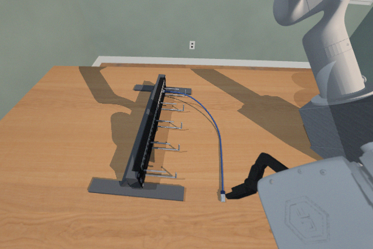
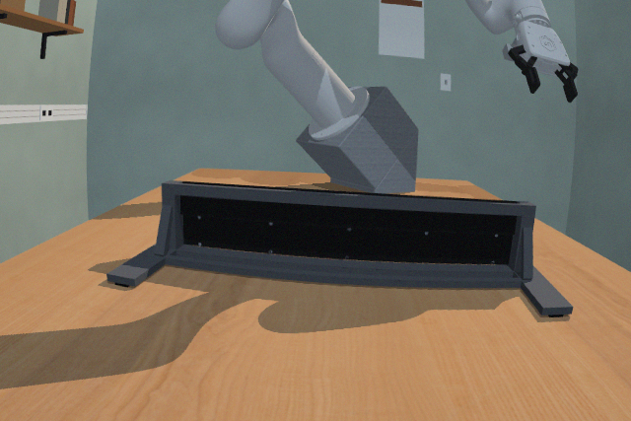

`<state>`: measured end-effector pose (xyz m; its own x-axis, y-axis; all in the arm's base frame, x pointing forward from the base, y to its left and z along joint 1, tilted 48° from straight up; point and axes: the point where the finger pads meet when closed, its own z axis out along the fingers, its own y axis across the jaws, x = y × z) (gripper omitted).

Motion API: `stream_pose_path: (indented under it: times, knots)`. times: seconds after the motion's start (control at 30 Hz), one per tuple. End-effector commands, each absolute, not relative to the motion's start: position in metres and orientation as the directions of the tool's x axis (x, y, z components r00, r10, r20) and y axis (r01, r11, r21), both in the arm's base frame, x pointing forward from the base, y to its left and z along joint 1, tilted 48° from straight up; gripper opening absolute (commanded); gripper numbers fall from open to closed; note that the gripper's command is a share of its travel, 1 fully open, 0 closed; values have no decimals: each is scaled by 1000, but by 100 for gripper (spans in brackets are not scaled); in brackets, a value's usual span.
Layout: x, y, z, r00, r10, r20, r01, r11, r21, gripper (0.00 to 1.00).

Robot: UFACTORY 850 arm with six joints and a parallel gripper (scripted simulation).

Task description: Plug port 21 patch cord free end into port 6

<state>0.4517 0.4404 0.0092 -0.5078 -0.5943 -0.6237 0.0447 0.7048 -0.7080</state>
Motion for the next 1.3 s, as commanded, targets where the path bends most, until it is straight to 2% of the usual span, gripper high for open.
stream_pose_path:
  times: [0.0, 0.67, 0.97, 1.1, 1.17, 1.27]
  knots:
    - [452, 441, 10, -507, -594, -625, 45, 706, -707, 100]
    - [453, 438, 9, -515, -605, -607, 34, 694, -720, 100]
    - [468, 389, -5, -604, -728, -325, -152, 506, -849, 100]
    - [471, 377, -8, -614, -747, -256, -202, 461, -864, 100]
    - [474, 358, -13, -620, -773, -137, -289, 387, -875, 100]
    - [476, 345, -16, -616, -786, -60, -348, 340, -874, 100]
